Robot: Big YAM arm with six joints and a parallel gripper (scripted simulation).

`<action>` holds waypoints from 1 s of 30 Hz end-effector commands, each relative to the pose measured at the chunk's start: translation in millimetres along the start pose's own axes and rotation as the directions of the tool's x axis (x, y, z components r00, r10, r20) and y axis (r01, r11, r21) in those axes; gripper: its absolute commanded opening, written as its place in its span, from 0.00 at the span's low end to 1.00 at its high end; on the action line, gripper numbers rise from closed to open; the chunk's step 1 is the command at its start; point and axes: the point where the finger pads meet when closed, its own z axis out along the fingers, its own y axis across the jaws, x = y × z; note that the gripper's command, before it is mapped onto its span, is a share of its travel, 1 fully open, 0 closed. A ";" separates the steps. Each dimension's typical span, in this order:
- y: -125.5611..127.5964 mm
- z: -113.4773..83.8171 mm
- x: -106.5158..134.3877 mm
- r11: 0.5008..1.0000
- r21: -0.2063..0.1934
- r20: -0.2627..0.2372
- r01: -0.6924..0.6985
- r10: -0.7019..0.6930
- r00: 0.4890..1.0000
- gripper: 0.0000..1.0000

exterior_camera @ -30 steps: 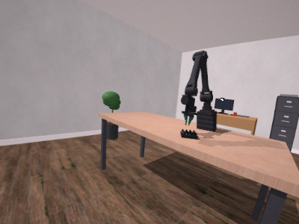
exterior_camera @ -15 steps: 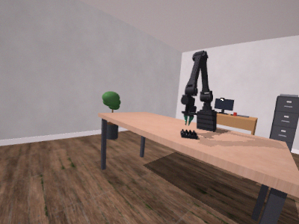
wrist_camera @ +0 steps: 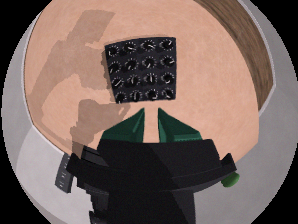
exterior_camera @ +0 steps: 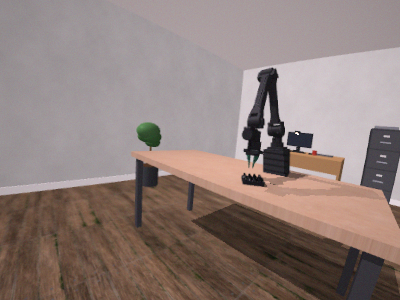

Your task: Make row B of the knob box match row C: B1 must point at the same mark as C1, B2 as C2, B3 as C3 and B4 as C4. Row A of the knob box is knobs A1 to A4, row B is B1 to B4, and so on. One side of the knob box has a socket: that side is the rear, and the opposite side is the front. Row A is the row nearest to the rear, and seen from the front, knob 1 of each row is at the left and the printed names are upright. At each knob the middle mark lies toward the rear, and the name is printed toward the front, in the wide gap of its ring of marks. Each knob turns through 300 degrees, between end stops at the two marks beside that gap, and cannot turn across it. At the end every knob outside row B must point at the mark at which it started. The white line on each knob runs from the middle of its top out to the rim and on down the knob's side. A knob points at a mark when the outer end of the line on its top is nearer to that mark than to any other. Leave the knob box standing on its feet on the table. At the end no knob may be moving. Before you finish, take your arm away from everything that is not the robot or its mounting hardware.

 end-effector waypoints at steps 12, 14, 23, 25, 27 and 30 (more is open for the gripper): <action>-9.4 -21.0 -23.4 0.904 0.008 0.047 -0.427 0.426 0.904 0.18; -7.4 -20.8 -19.7 0.880 0.005 0.041 -0.475 0.475 0.879 0.18; -9.0 -26.7 -21.5 0.737 -0.006 0.049 -0.676 0.675 0.736 0.18; -9.5 -26.8 -22.4 0.699 -0.009 0.048 -0.715 0.715 0.698 0.18; -9.8 -26.6 -23.1 0.679 -0.010 0.047 -0.734 0.734 0.678 0.18; -9.3 -29.2 -22.1 0.606 -0.015 0.048 -0.795 0.795 0.605 0.18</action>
